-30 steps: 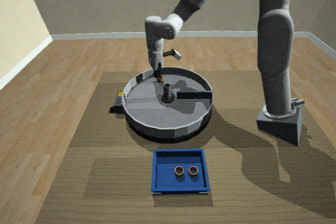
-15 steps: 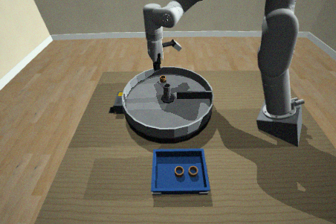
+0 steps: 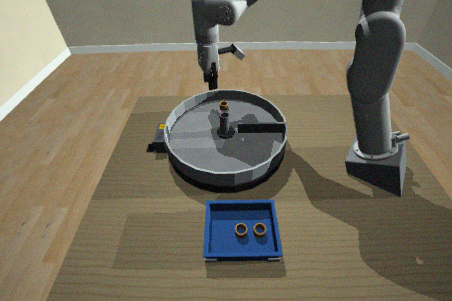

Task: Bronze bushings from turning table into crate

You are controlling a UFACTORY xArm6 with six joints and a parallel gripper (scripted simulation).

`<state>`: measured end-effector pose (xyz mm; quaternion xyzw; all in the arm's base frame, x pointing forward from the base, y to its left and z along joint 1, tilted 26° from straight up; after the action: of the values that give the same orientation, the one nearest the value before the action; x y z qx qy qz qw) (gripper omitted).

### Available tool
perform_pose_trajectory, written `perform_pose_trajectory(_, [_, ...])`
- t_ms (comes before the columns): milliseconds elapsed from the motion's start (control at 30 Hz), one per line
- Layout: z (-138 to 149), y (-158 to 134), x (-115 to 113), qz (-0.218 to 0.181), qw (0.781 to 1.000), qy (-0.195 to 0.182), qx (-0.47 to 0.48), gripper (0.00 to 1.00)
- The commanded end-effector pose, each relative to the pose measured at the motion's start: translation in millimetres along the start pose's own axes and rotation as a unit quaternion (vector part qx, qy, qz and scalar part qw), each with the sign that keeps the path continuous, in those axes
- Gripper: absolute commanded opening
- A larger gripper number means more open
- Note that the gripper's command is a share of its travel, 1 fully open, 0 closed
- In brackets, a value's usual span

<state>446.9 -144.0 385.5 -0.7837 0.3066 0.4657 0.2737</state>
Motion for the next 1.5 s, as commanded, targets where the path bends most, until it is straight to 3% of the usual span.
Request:
perform_pose_trajectory(0, [0, 0, -2, -0.002, 1.0, 0.002, 0.007, 0.54])
perform_pose_trajectory(500, [20, 10, -2, -0.002, 0.995, 0.002, 0.099, 0.54])
perform_pose_trajectory(933, [56, 27, -2, -0.002, 0.966, 0.002, 0.258, 0.54])
perform_pose_trajectory(1467, [114, 54, -2, -0.003, 0.87, 0.001, 0.494, 0.54])
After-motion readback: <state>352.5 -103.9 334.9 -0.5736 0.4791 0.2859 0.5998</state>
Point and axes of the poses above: the point where the finger pads meet when closed, its own x axis out along the fingers, its own z axis across the jaws, y = z × x, the point moved 4 cm from there along -x, back along the fingers, and after that the axes turned 14 degrees about -x, right-handed, at the moved point
